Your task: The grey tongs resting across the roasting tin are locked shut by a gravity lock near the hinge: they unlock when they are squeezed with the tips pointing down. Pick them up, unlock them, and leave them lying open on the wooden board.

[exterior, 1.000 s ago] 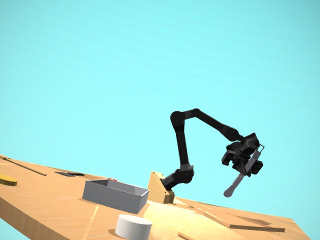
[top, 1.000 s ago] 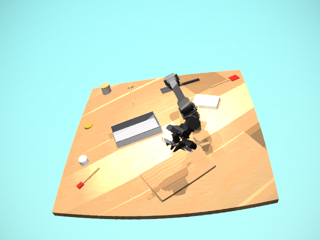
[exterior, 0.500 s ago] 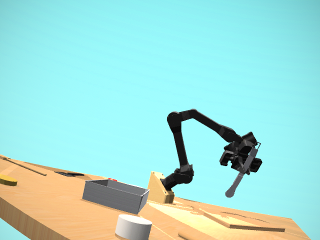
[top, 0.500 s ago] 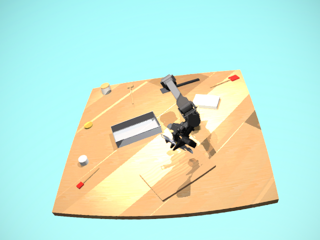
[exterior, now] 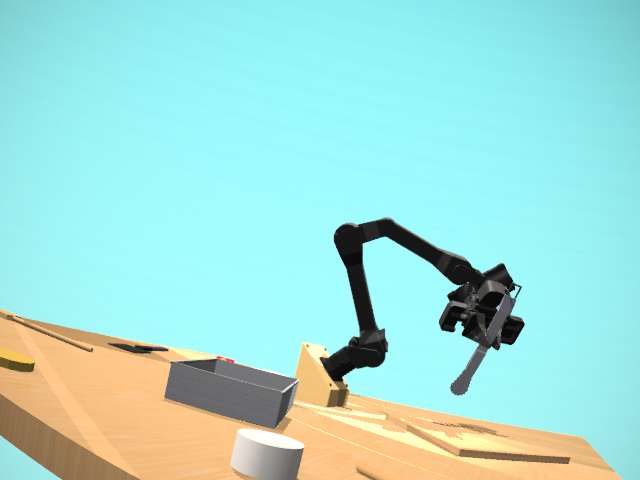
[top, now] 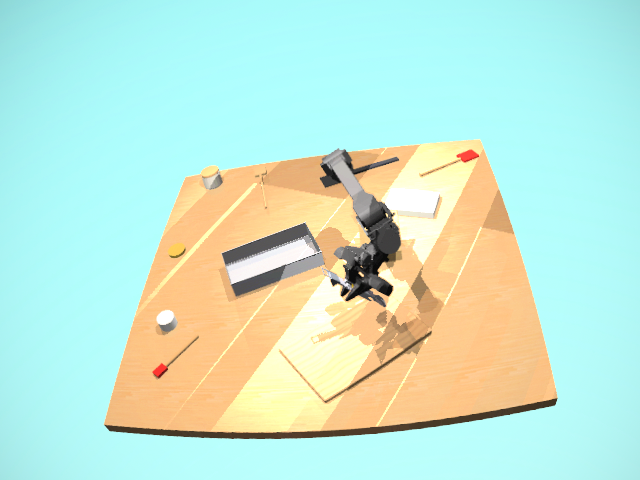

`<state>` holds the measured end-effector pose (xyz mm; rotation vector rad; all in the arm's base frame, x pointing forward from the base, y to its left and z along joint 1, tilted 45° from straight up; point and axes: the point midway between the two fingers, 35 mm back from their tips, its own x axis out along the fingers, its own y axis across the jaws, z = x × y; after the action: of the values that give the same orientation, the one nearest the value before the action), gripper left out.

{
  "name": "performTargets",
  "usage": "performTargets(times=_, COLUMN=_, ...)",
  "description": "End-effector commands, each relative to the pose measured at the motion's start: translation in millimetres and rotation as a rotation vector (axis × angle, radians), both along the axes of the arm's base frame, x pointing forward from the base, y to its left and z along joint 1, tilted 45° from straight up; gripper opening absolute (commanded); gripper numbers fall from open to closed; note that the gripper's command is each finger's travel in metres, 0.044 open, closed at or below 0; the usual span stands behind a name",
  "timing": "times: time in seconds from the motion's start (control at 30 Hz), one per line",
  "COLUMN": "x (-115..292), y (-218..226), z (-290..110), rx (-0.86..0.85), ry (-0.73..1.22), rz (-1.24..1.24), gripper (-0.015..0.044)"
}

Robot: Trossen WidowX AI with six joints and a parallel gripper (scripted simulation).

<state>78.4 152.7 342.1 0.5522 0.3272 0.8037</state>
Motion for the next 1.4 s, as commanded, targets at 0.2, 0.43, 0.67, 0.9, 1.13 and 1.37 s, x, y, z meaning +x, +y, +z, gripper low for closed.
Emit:
performTargets(times=0.2, x=1.1, y=-1.1, z=0.6, rx=0.007, ry=0.004, rz=-0.009, gripper=-0.015)
performTargets(times=0.43, x=0.9, y=0.6, z=1.0, rx=-0.011, ry=-0.003, rz=-0.004, gripper=-0.015)
performTargets(times=0.67, x=1.0, y=7.0, z=1.6, rx=-0.102, ry=-0.033, rz=0.025, gripper=-0.015)
performTargets(times=0.9, x=1.9, y=13.0, z=0.4, rx=-0.2, ry=-0.051, rz=0.055, gripper=-0.015)
performTargets(times=1.13, x=3.3, y=18.1, z=-2.2, rx=-0.296, ry=-0.054, rz=0.088, gripper=-0.015)
performTargets(times=1.37, x=4.9, y=22.0, z=-6.0, rx=-0.389, ry=-0.044, rz=0.124, gripper=-0.015)
